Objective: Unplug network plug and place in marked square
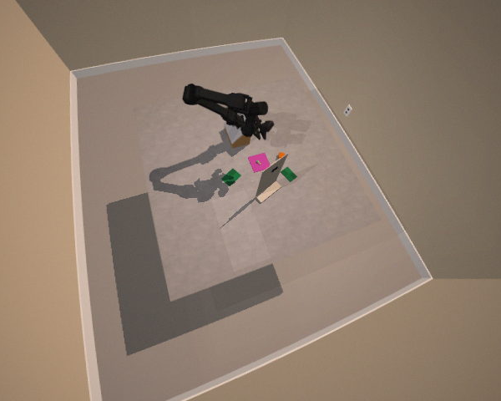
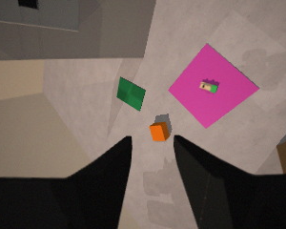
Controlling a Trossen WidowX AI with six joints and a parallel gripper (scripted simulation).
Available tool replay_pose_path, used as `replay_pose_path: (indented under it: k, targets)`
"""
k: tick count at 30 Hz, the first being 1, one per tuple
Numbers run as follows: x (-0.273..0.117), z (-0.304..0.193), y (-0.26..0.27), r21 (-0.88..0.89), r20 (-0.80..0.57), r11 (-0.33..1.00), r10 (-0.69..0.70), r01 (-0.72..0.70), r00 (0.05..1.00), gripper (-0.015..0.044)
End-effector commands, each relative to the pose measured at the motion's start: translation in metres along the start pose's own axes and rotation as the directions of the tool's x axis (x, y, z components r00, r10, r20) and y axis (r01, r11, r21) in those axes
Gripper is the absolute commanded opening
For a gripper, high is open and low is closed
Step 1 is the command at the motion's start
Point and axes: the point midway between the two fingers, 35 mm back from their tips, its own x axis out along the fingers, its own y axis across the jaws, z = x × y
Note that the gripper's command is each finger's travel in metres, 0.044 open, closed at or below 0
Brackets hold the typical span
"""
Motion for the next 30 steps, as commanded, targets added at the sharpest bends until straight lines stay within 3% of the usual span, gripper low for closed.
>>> replay_pose_path:
  k: [1, 10, 30]
  targets:
    - [-0.0051, 0.0011, 0.0022, 0.007, 0.006, 1.0, 0.001, -0.001, 1.0, 0.0209]
    - [-0.0051, 0.0011, 0.0022, 0.007, 0.006, 1.0, 0.001, -0.001, 1.0, 0.044]
    - [-0.0051, 0.0011, 0.0022, 0.007, 0.006, 1.0, 0.001, -0.001, 1.0, 0.044]
